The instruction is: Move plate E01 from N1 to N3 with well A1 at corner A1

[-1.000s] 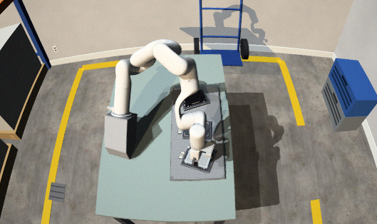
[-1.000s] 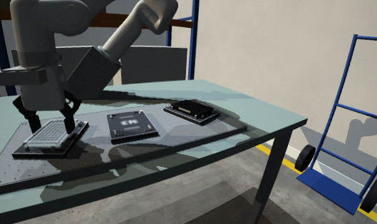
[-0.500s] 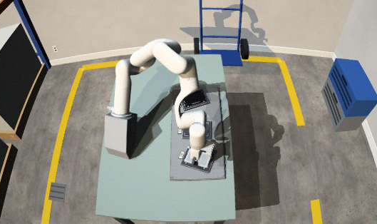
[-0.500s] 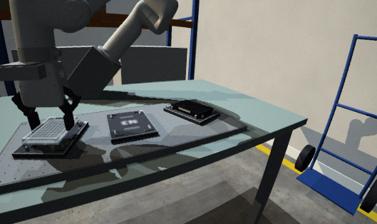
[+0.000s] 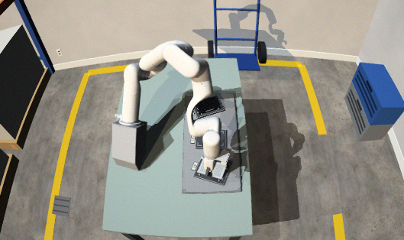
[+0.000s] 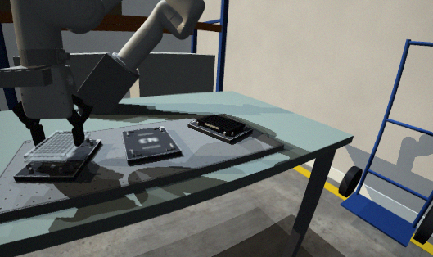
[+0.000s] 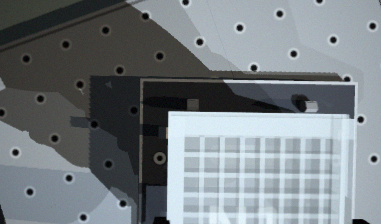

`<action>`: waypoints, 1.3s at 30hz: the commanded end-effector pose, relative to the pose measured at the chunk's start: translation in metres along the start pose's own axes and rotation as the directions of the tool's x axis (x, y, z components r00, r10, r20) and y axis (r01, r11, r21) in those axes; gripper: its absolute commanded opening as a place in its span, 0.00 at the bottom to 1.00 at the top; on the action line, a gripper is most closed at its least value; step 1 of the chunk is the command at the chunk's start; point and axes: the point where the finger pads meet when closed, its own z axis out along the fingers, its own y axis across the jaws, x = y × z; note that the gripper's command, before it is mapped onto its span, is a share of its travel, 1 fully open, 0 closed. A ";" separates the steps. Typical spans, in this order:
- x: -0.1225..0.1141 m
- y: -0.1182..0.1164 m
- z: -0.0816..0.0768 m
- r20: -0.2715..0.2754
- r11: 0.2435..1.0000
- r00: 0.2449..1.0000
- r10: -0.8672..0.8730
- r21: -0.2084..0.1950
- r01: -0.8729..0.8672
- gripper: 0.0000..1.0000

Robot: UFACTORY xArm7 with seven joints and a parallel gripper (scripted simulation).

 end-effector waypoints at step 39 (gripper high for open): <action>0.001 0.001 -0.053 -0.004 1.000 1.000 0.000 -0.003 0.000 0.00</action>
